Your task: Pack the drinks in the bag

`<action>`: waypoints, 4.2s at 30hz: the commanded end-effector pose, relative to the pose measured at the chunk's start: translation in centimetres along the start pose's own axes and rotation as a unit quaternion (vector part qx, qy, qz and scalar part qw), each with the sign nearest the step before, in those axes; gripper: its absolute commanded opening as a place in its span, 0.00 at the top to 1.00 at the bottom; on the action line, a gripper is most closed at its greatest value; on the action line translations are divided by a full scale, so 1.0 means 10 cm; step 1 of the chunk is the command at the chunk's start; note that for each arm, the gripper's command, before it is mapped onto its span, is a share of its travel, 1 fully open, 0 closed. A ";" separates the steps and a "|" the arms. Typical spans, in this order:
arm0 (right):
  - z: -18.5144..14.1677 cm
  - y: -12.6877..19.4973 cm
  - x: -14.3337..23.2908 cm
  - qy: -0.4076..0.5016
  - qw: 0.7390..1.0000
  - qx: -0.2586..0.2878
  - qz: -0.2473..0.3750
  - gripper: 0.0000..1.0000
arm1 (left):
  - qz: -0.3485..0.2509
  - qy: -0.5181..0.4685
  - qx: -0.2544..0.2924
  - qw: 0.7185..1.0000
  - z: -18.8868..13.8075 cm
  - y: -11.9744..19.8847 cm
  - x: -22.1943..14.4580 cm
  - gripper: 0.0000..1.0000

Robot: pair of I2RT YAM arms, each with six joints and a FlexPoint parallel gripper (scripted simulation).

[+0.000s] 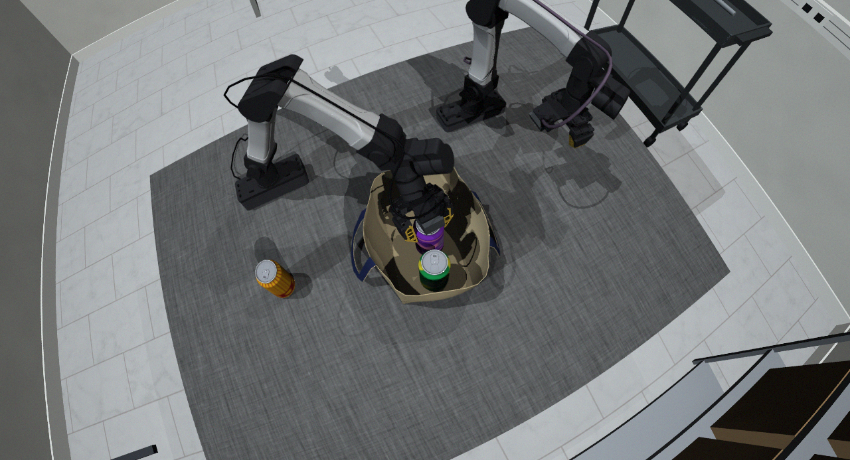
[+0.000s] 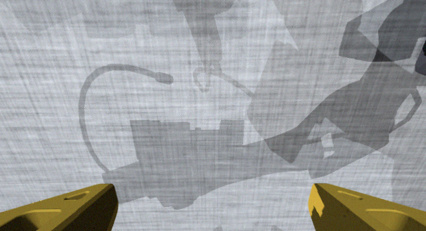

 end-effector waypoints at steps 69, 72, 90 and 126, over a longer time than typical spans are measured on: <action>0.74 0.96 -0.18 -0.022 0.999 -0.041 0.007 0.14 | 0.009 0.000 0.004 1.000 0.02 0.02 0.04 0.14; 0.79 1.04 -0.19 -0.023 0.999 -0.043 0.008 0.14 | 0.009 0.000 0.004 1.000 0.02 0.02 0.04 0.14; 1.00 1.30 -0.23 -0.019 0.999 -0.031 0.002 0.14 | 0.009 0.000 0.004 1.000 0.02 0.02 0.04 0.14; 0.99 1.32 -0.25 -0.031 0.998 -0.053 0.015 0.16 | 0.016 -0.001 -0.004 1.000 0.03 0.04 0.00 0.14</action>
Point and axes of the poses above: on each arm, the point where the finger pads meet when closed, its own y axis back along the fingers, its own x axis across the jaws, z = x × y, the point moved 9 cm from there along y, back along the fingers, and after that the axes turned 13 degrees about y, right-handed, at the moved point
